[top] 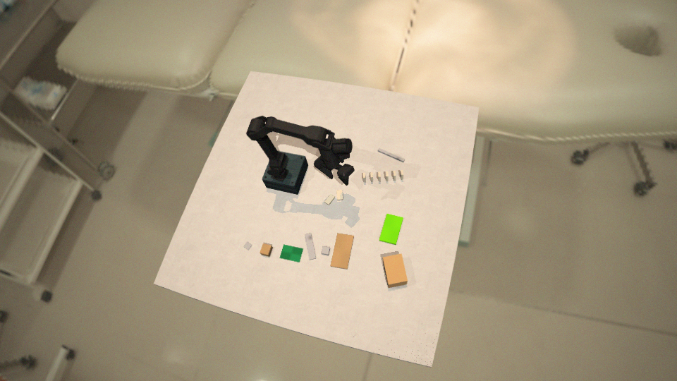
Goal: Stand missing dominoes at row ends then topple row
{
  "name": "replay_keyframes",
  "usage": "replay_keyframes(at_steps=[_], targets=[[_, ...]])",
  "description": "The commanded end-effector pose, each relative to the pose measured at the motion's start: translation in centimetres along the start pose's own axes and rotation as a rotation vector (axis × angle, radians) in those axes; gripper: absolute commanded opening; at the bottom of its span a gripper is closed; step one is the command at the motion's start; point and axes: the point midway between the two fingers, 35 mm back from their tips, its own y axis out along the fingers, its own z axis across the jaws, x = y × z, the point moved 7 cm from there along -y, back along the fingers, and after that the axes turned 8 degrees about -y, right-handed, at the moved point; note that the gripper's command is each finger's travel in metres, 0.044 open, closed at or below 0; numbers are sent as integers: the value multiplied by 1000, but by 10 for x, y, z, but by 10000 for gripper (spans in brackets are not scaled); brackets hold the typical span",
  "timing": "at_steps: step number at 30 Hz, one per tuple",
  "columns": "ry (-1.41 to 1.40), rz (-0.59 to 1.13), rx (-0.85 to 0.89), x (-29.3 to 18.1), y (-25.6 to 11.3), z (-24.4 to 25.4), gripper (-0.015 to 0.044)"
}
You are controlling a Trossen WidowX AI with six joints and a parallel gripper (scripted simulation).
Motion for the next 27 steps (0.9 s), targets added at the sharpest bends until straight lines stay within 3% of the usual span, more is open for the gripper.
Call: replay_keyframes(at_steps=[1, 9, 23, 27], targets=[[-433, -149, 176, 21, 60, 22, 440], [-779, -339, 277, 31, 104, 50, 440], [-782, -342, 278, 39, 102, 57, 440], [-782, -342, 279, 46, 131, 67, 440]])
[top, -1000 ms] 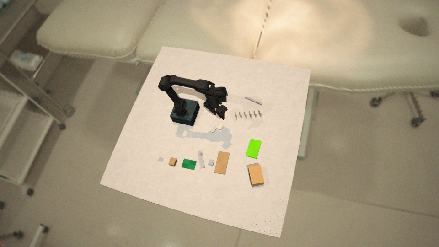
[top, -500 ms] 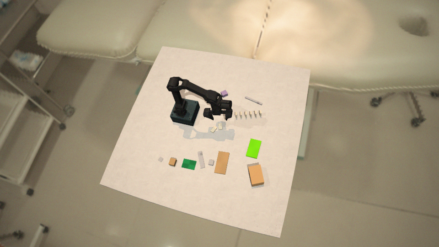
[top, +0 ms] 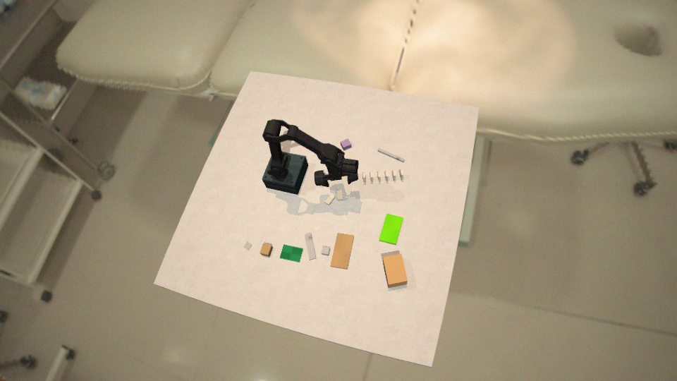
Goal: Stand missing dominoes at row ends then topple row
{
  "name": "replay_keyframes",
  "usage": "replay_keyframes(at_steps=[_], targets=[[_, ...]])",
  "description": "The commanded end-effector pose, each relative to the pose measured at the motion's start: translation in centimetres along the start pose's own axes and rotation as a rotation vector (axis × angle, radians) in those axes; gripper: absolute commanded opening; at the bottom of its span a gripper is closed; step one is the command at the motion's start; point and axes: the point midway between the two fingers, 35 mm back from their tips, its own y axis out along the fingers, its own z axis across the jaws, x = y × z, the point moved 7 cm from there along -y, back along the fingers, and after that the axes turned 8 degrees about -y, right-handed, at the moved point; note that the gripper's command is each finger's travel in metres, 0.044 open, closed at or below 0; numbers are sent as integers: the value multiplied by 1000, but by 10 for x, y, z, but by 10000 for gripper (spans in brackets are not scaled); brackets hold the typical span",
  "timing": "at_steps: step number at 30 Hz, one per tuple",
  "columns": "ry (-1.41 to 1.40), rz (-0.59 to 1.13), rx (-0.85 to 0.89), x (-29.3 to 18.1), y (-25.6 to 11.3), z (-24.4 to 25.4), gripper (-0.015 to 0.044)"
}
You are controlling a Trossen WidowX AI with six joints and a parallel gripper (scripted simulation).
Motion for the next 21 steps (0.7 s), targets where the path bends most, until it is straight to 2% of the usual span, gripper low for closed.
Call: replay_keyframes(at_steps=[1, 4, 21], targets=[[-9, -14, 15, 1, 35, 1, 440], [-9, -14, 16, 3, 57, 3, 440], [-9, -14, 16, 1, 73, 3, 440]])
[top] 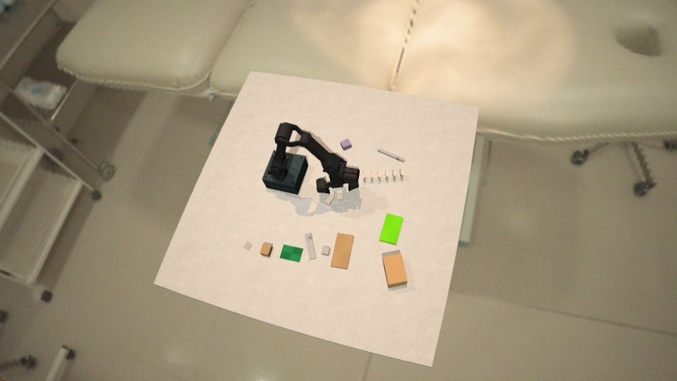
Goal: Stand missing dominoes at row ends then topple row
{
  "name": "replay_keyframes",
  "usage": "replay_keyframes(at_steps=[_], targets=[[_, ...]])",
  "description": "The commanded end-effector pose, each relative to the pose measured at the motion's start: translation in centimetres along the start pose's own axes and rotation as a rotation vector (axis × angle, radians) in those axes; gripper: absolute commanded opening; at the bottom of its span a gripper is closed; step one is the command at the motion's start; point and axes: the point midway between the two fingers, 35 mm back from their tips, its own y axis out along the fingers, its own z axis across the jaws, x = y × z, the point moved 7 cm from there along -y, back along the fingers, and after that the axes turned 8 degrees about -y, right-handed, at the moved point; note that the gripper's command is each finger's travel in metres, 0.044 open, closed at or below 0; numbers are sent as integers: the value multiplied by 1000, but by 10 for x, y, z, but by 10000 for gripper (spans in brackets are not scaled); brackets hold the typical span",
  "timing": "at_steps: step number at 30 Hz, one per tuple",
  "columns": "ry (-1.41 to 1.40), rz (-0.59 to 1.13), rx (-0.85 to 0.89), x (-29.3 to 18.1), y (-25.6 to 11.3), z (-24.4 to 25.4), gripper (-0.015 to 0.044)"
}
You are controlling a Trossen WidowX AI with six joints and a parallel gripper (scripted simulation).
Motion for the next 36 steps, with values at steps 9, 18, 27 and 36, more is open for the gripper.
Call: replay_keyframes(at_steps=[9, 18, 27, 36], targets=[[-5, -5, 0, 0, 5, 0, 335], [-5, -5, 0, 0, 5, 0, 107], [-5, -5, 0, 0, 5, 0, 107], [-5, -5, 0, 4, -87, -1, 107]])
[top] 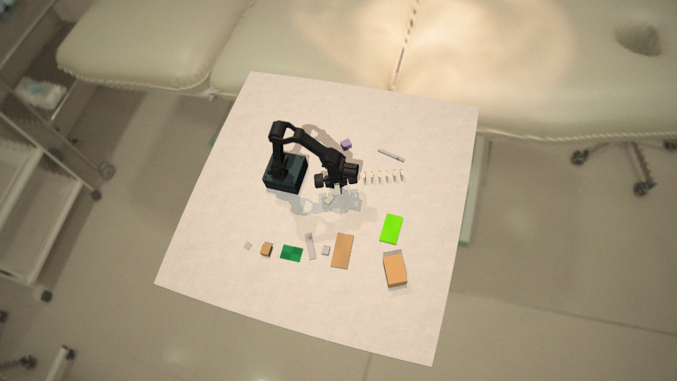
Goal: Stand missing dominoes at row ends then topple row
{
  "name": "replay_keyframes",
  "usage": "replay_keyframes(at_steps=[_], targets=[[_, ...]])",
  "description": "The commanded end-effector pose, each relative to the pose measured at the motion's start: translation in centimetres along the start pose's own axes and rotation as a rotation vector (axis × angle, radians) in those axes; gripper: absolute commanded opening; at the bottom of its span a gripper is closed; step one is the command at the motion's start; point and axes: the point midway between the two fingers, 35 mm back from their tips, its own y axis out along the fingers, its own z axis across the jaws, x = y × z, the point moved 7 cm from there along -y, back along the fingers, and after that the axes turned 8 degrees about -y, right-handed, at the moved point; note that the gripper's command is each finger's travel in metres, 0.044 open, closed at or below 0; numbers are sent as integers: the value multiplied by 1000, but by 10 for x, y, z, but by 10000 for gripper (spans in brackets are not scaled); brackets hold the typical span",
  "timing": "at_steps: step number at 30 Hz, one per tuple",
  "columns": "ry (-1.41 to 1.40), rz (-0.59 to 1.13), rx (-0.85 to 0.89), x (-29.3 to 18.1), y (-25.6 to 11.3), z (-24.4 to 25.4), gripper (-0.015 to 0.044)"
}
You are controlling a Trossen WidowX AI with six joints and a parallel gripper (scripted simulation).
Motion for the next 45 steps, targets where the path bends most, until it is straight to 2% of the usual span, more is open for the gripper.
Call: replay_keyframes(at_steps=[1, 6, 16, 18, 31, 45], targets=[[4, 10, -29, 3, -62, -1, 107], [4, 10, -29, 6, -115, 1, 107], [21, 9, -29, 5, -118, 0, 107], [163, 8, -31, -2, -121, -6, 107], [1573, -13, -42, -80, -133, -55, 107], [2303, -29, -46, -128, -130, -72, 107]])
